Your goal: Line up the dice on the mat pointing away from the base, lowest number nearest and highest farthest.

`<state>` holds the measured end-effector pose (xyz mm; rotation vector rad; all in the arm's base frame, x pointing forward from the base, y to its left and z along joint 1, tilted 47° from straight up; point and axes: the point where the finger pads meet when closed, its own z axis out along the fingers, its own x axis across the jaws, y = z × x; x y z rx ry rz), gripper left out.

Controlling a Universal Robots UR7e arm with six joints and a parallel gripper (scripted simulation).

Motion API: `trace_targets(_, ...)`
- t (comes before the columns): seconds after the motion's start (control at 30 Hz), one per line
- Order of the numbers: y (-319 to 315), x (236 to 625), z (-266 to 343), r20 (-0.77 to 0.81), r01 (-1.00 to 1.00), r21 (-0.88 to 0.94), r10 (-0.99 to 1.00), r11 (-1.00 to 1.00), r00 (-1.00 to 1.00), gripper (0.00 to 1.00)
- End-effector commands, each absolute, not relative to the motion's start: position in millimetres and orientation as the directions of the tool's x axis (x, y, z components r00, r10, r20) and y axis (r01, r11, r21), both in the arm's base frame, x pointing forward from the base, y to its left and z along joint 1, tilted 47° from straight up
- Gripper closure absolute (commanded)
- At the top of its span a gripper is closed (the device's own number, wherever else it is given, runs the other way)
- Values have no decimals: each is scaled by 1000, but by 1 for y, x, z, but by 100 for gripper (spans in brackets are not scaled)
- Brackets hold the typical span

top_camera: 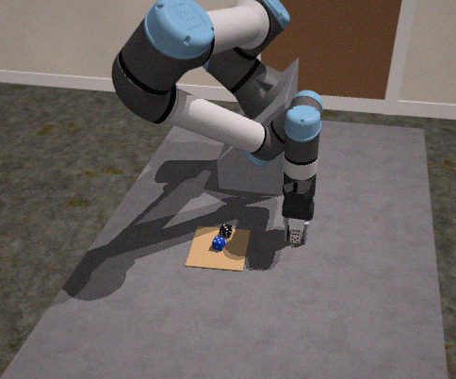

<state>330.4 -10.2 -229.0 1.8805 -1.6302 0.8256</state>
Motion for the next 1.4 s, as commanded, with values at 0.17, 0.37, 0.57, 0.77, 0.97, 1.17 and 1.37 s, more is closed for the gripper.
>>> trace_targets(0.17,-10,330,-229,731,-989,-9,-676,-147,94,21)
trace_targets(0.37,-10,330,-229,731,-989,-9,-676,-147,94,21)
trace_targets(0.57,-10,330,-229,731,-989,-9,-676,-147,94,51)
trace_targets(0.77,-10,330,-229,731,-989,-9,-676,-147,94,51)
trace_targets(0.97,-10,330,-229,731,-989,-9,-676,-147,94,51)
trace_targets(1.17,-10,330,-229,731,-989,-9,-676,-147,94,51)
trace_targets(1.37,-10,330,-229,731,-989,-9,-676,-147,94,51)
